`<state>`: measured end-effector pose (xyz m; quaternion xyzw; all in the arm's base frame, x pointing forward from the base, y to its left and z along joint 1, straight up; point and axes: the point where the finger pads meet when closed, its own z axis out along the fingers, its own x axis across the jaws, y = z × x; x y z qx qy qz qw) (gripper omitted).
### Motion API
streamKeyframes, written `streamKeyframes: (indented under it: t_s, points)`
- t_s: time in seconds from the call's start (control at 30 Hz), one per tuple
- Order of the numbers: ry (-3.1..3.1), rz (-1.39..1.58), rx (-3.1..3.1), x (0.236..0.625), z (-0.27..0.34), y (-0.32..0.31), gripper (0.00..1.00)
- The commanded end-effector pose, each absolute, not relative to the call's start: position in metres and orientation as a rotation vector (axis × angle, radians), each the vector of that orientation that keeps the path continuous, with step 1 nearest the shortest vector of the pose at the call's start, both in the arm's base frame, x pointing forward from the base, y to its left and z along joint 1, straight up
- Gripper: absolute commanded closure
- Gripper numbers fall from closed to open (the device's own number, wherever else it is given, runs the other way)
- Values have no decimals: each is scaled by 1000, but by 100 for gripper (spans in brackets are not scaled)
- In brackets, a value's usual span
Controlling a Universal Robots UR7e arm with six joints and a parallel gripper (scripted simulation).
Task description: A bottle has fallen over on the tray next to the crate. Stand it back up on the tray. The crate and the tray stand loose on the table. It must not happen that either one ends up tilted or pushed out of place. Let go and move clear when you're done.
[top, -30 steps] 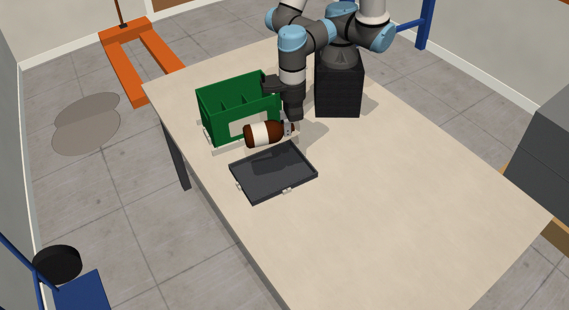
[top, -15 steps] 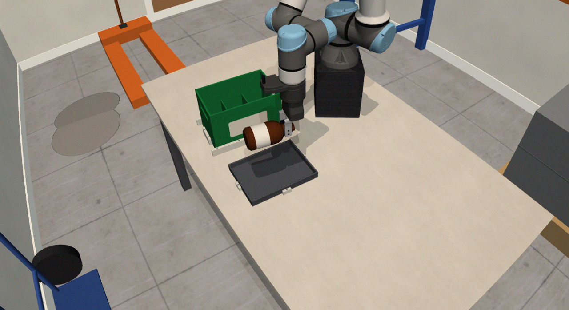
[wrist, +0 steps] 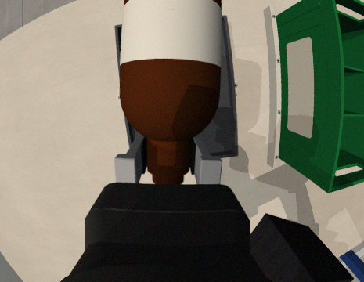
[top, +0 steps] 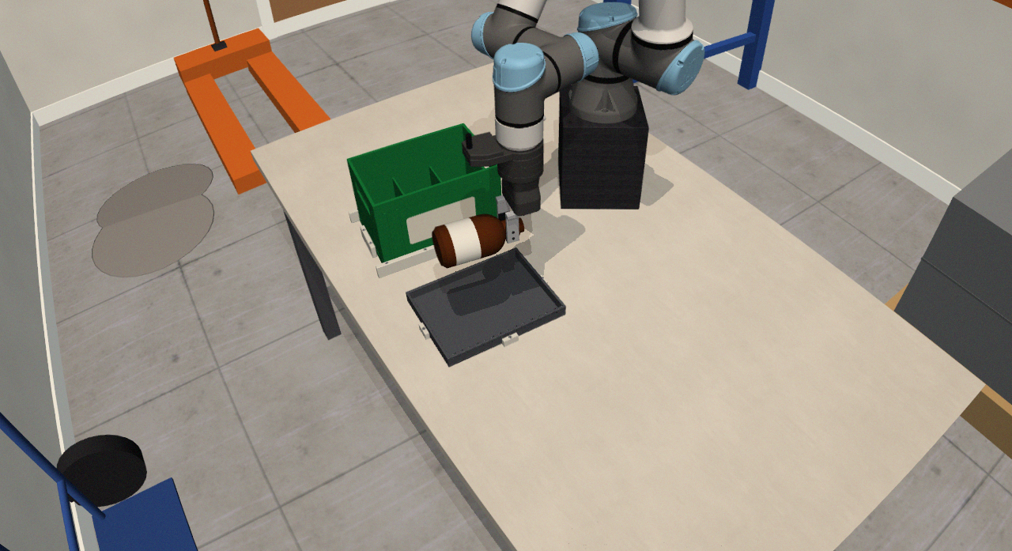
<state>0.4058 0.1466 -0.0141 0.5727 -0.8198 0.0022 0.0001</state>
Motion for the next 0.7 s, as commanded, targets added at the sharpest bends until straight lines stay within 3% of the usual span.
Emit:
streamKeyframes:
  t_s: [0.0, 0.67]
  points:
    - [-2576, 8, 1800, 406, -14, 147, 100]
    - [-2562, 8, 1819, 406, -14, 147, 100]
